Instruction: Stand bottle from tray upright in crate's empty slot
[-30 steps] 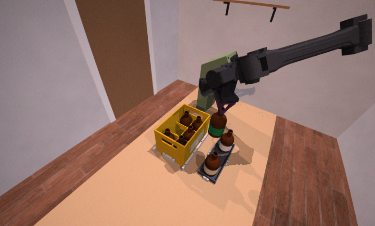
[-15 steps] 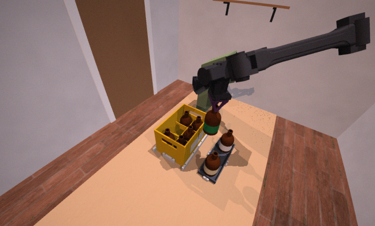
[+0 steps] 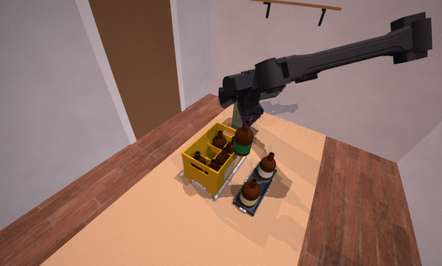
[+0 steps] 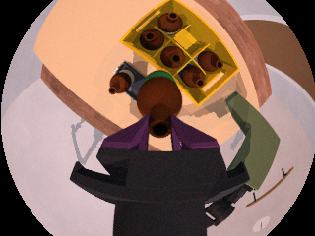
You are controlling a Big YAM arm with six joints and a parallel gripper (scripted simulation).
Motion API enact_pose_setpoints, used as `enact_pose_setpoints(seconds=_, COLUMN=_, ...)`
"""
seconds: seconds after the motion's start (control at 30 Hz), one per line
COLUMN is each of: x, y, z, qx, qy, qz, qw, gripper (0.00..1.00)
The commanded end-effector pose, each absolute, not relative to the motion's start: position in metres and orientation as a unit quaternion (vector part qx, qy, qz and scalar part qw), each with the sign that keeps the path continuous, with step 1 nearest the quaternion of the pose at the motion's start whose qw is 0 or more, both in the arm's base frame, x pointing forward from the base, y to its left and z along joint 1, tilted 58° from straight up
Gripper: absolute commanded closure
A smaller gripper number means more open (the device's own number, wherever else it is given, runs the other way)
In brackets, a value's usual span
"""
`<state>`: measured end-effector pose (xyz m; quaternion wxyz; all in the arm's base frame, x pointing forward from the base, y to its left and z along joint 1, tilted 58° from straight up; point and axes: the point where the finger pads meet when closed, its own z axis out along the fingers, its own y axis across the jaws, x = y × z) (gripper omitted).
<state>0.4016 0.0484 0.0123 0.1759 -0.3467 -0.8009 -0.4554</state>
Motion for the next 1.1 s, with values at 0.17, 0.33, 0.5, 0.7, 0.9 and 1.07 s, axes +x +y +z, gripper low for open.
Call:
enact_pose_setpoints(seconds=0.17, x=0.427, y=0.020, z=-0.001, qx=-0.339, qy=-0.807, qz=-0.461, qw=0.143, gripper=1.00)
enact_pose_setpoints(seconds=0.33, x=0.428, y=0.014, z=-0.009, qx=-0.339, qy=-0.807, qz=-0.461, qw=0.144, gripper=1.00)
enact_pose_setpoints(seconds=0.5, x=0.428, y=0.009, z=-0.017, qx=-0.340, qy=-0.807, qz=-0.461, qw=0.144, gripper=1.00)
enact_pose_setpoints(seconds=0.7, x=0.430, y=0.001, z=-0.030, qx=-0.340, qy=-0.807, qz=-0.461, qw=0.144, gripper=1.00)
enact_pose_setpoints(seconds=0.9, x=0.430, y=-0.005, z=-0.040, qx=-0.340, qy=-0.807, qz=-0.461, qw=0.145, gripper=1.00)
enact_pose_setpoints(seconds=1.07, x=0.430, y=-0.010, z=-0.047, qx=-0.341, qy=-0.807, qz=-0.460, qw=0.146, gripper=1.00)
